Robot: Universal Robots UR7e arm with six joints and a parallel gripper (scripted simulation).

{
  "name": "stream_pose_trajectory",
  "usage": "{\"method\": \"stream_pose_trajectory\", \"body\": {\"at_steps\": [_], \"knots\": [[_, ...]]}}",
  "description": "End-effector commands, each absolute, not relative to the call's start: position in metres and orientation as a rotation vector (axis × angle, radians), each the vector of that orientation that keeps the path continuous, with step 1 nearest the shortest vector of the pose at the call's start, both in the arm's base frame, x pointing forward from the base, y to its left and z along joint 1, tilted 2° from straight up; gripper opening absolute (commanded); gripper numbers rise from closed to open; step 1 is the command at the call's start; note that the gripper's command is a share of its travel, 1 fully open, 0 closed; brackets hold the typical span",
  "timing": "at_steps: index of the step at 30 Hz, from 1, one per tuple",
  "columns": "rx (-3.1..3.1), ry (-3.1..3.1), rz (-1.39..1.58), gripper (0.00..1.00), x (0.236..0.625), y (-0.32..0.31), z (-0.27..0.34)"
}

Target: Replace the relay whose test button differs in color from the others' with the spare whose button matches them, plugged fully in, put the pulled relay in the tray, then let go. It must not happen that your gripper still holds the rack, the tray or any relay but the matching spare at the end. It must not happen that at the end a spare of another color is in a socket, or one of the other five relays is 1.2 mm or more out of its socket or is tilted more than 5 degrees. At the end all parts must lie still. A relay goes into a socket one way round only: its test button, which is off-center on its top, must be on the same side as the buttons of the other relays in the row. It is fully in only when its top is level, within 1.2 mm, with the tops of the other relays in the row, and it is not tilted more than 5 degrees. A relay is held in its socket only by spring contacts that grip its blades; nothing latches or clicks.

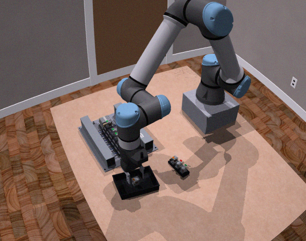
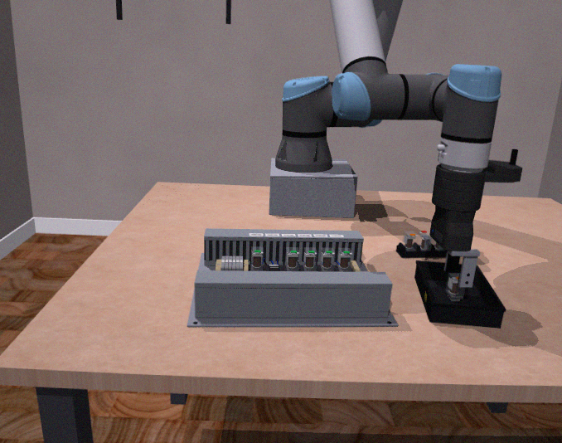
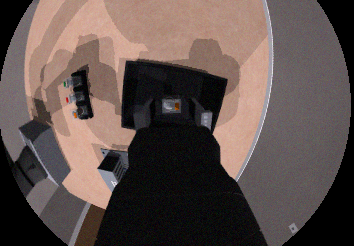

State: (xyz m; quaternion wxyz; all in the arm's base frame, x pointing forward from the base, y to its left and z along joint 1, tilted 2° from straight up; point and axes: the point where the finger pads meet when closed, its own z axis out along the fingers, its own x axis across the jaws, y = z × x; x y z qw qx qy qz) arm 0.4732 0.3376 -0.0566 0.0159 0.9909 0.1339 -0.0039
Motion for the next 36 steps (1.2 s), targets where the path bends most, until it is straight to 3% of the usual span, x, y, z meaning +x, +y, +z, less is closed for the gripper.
{"method": "stream_pose_trajectory", "body": {"at_steps": [1, 36], "knots": [[3.082, 0.417, -0.01, 1.0, 0.4736, 0.3378, -0.0557], [3.082, 0.417, -0.01, 1.0, 0.4736, 0.3381, -0.0458]]}}
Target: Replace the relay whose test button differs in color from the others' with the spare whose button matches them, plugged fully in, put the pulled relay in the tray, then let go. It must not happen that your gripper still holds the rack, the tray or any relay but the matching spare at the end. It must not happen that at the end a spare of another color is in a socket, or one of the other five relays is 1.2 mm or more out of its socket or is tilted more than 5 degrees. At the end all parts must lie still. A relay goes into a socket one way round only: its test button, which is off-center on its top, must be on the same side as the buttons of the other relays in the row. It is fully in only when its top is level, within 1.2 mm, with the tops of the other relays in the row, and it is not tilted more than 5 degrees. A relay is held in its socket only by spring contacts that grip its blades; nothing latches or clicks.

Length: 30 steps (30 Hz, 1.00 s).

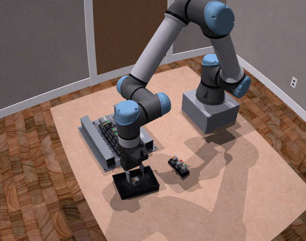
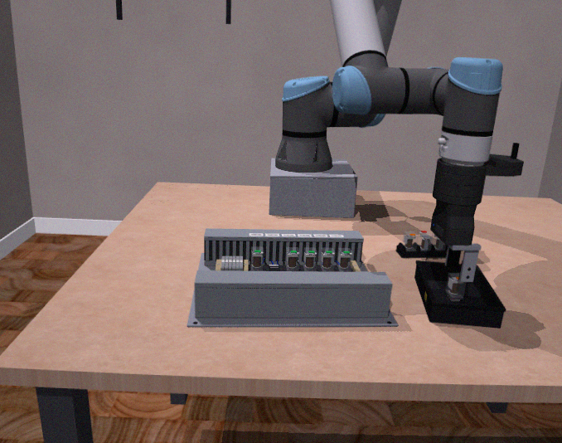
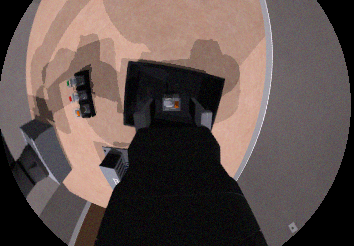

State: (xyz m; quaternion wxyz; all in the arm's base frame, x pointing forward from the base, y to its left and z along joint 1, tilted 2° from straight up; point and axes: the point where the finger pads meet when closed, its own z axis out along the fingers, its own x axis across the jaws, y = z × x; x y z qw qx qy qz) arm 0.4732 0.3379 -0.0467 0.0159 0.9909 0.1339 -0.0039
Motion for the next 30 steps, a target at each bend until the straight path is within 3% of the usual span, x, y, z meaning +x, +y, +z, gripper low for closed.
{"method": "stream_pose_trajectory", "body": {"at_steps": [1, 7, 19, 24, 30], "knots": [[3.082, 0.417, -0.01, 1.0, 0.474, 0.338, -0.046], [3.082, 0.417, -0.01, 1.0, 0.474, 0.34, 0.014], [3.082, 0.417, -0.01, 1.0, 0.474, 0.34, 0.014], [3.07, 0.497, -0.011, 1.0, 0.422, 0.327, 0.021], [3.07, 0.497, -0.011, 1.0, 0.422, 0.327, 0.021]]}}
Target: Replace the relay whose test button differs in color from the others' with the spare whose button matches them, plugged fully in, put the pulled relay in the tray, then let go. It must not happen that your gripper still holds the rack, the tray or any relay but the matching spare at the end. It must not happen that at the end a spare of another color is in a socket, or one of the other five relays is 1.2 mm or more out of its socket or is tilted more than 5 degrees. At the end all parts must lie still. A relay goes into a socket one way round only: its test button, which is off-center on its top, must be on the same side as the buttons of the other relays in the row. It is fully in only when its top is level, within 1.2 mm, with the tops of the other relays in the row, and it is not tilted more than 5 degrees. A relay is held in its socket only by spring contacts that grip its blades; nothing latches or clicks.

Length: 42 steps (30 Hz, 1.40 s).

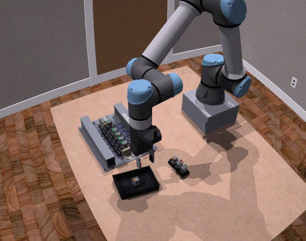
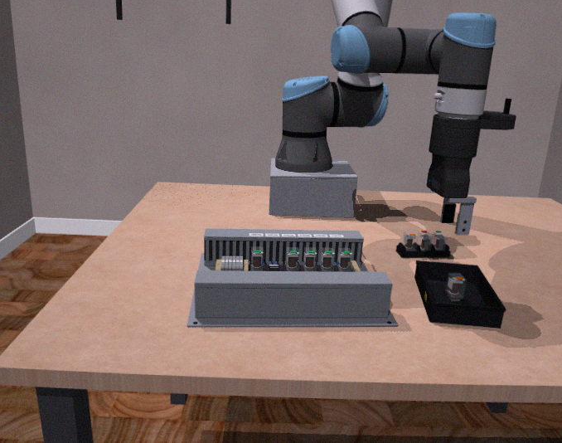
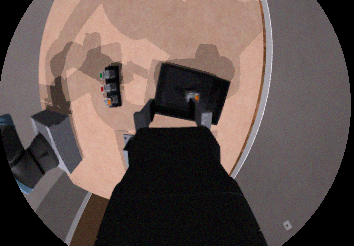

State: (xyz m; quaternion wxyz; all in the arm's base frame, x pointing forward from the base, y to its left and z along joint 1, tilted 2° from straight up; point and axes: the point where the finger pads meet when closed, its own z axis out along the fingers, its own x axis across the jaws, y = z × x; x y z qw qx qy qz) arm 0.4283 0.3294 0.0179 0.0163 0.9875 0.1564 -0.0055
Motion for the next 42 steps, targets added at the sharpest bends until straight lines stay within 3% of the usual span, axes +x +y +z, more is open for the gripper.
{"method": "stream_pose_trajectory", "body": {"at_steps": [1, 6, 11, 23, 28, 40, 42], "knots": [[3.07, 0.497, -0.011, 1.0, 0.422, 0.327, 0.021], [3.07, 0.497, -0.011, 1.0, 0.422, 0.327, 0.021], [3.07, 0.497, -0.011, 1.0, 0.366, 0.314, 0.03], [3.07, 0.497, -0.011, 1.0, 0.366, 0.314, 0.03], [3.07, 0.497, -0.011, 1.0, 0.31, 0.3, 0.039], [3.07, 0.497, -0.011, 1.0, 0.31, 0.3, 0.039], [3.07, 0.497, -0.011, 1.0, 0.291, 0.296, 0.042]]}}
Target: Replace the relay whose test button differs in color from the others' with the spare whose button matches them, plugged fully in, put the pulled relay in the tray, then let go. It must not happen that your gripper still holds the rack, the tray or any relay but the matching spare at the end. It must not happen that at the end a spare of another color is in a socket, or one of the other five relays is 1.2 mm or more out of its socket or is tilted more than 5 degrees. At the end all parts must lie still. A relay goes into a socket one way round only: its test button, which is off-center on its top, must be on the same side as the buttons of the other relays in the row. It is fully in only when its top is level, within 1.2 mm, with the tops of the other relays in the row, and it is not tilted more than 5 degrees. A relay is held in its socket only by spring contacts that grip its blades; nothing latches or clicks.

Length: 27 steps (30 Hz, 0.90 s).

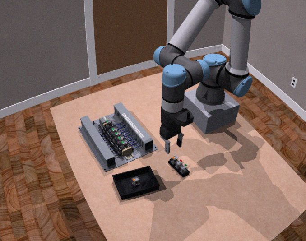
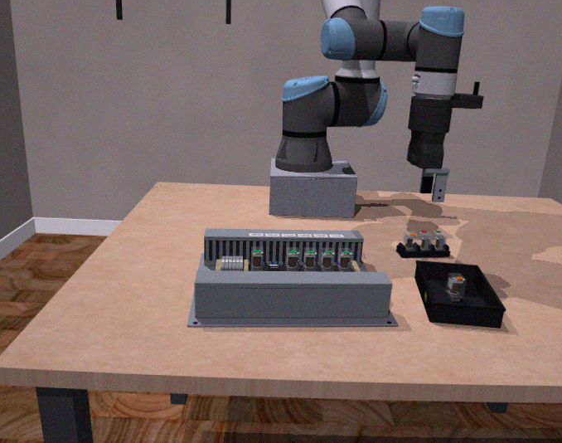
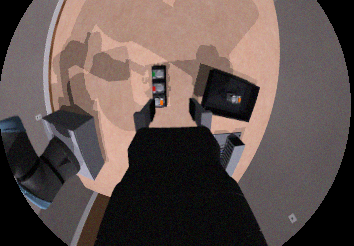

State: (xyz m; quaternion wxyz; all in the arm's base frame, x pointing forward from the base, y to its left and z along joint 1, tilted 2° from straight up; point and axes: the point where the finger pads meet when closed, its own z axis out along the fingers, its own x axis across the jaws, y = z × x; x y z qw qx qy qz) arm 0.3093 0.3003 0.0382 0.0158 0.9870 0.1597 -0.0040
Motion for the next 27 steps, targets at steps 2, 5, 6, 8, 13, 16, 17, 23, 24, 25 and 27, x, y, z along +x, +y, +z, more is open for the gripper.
{"method": "stream_pose_trajectory", "body": {"at_steps": [2, 5, 6, 8, 13, 16, 17, 23, 24, 25, 27], "knots": [[3.07, 0.497, -0.012, 1.0, 0.271, 0.291, 0.045], [3.07, 0.497, -0.012, 1.0, 0.261, 0.288, 0.047], [3.07, 0.497, -0.012, 1.0, 0.261, 0.288, 0.047], [3.07, 0.497, -0.012, 1.0, 0.261, 0.288, 0.047], [3.07, 0.497, -0.012, 1.0, 0.261, 0.288, 0.047], [3.07, 0.497, -0.011, 1.0, 0.264, 0.289, 0.046], [3.07, 0.497, -0.011, 1.0, 0.265, 0.289, 0.046], [3.07, 0.497, -0.012, 1.0, 0.269, 0.29, 0.045], [3.07, 0.497, -0.012, 1.0, 0.269, 0.29, 0.045], [3.07, 0.497, -0.012, 1.0, 0.269, 0.29, 0.045], [3.07, 0.497, -0.012, 1.0, 0.269, 0.29, 0.045]]}}
